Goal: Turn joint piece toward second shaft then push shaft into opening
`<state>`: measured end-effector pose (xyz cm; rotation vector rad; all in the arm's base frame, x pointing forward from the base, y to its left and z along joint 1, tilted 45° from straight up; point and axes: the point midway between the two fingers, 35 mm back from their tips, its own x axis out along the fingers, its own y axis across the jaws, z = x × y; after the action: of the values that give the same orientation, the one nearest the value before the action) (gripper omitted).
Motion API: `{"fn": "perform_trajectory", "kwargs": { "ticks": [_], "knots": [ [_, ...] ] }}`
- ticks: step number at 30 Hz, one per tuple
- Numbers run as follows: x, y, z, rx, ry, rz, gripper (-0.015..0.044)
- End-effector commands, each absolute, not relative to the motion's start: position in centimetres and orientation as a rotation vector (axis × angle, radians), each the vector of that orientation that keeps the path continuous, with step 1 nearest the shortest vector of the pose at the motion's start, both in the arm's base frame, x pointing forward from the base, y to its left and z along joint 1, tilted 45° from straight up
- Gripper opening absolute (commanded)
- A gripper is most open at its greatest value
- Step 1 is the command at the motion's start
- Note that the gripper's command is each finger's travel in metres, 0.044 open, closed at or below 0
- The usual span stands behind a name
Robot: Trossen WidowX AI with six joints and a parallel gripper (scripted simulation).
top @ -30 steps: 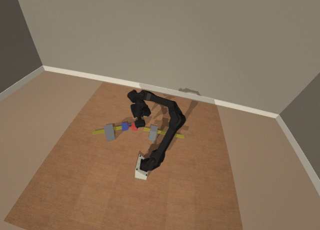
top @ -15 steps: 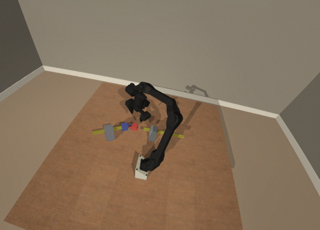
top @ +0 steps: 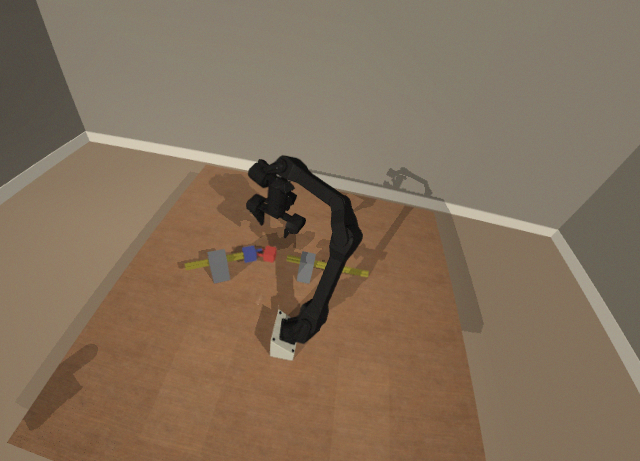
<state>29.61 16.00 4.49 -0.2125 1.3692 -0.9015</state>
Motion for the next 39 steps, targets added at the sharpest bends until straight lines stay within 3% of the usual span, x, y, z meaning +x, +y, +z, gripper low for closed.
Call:
{"fn": "perform_trajectory", "kwargs": {
  "ticks": [1,39],
  "knots": [
    [29.6,15.6,4.6,-0.16,1.358,-0.924,0.044],
    [27.9,5.7,6.9,1.116,0.955,-1.413,0.044]
  ]
}}
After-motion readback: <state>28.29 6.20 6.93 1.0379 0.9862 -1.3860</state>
